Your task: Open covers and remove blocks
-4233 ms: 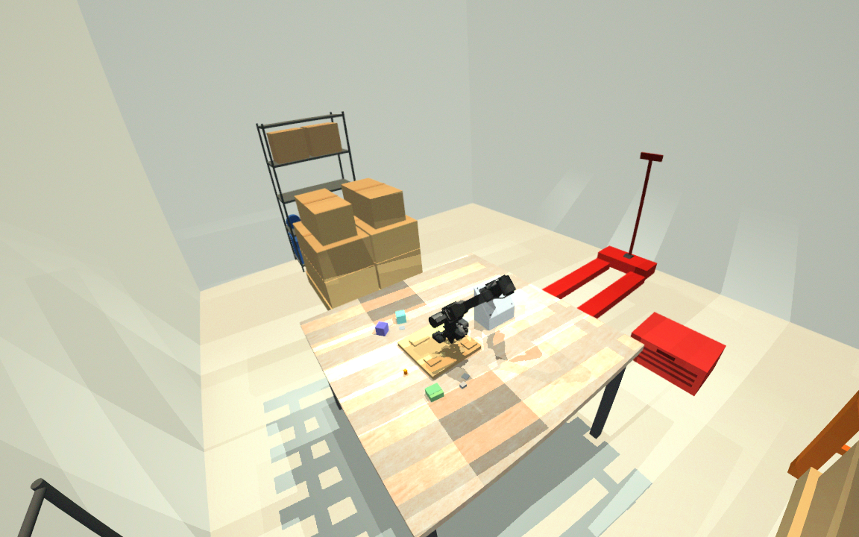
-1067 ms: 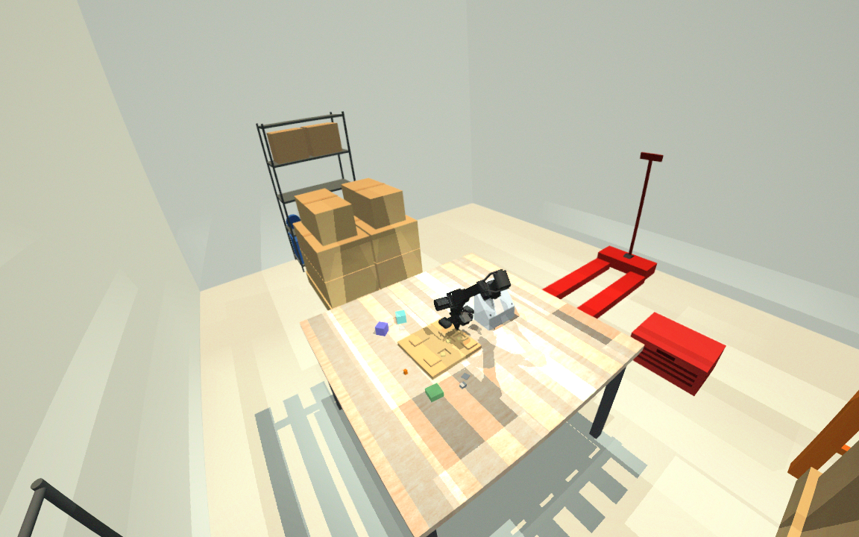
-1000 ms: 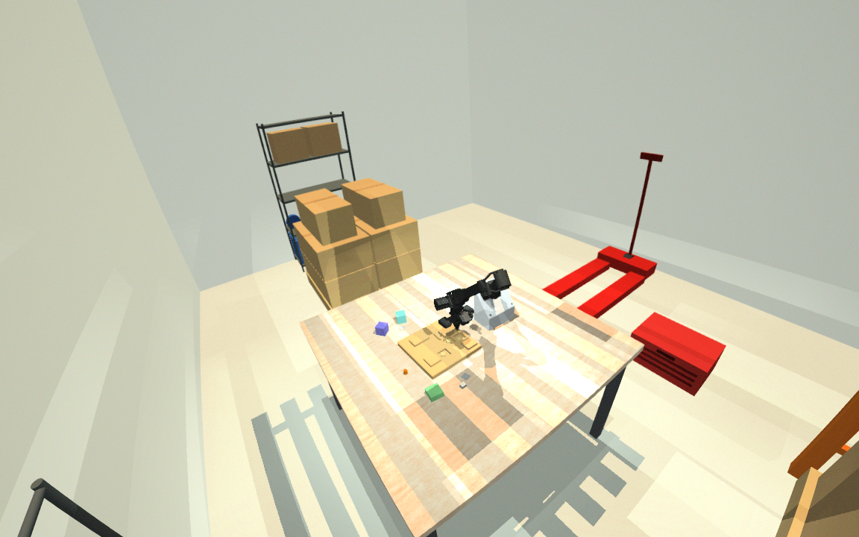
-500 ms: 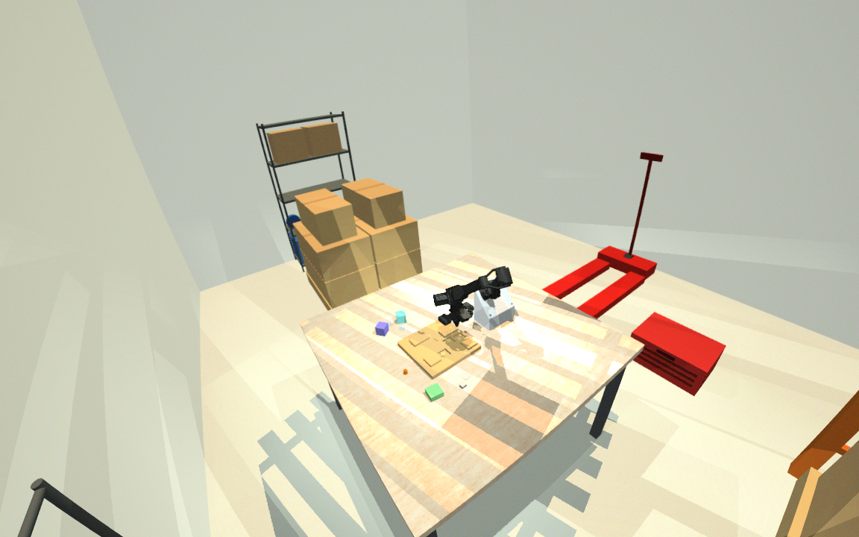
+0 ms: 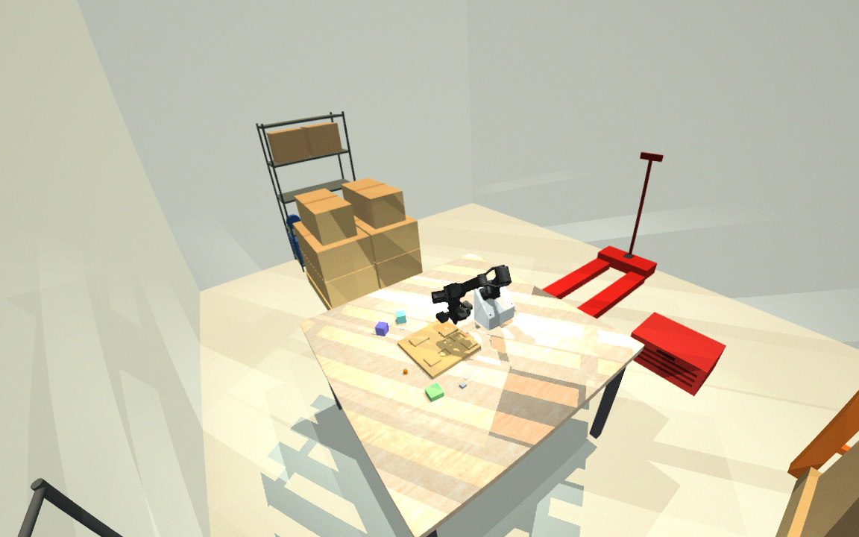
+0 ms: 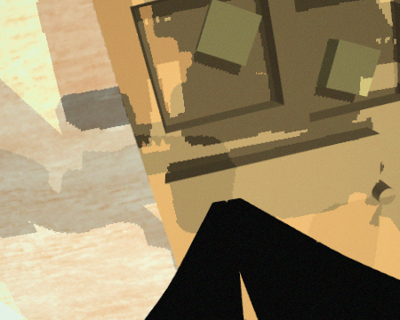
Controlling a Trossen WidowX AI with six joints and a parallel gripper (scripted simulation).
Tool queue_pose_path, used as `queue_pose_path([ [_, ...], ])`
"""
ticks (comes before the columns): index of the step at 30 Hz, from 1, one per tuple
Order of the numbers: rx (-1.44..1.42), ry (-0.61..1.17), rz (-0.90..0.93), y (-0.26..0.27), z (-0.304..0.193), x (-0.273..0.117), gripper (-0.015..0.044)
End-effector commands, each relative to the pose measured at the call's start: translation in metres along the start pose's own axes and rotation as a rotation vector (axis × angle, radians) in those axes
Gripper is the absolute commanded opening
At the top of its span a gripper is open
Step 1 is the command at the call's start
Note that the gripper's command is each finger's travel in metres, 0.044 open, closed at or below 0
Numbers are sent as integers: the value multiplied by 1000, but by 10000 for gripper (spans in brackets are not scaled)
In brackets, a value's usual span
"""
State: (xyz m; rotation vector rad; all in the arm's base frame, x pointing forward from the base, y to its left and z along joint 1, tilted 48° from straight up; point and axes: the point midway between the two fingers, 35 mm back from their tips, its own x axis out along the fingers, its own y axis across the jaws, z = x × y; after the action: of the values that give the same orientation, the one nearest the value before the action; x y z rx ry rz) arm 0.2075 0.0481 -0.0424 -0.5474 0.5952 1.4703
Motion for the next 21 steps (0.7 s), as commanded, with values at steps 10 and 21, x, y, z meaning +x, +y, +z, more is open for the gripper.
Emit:
queue_pose_path([
  [10, 544, 4, -12, -68, -29, -12, 0],
  [21, 1058, 0, -18, -121, -63, -17, 0],
])
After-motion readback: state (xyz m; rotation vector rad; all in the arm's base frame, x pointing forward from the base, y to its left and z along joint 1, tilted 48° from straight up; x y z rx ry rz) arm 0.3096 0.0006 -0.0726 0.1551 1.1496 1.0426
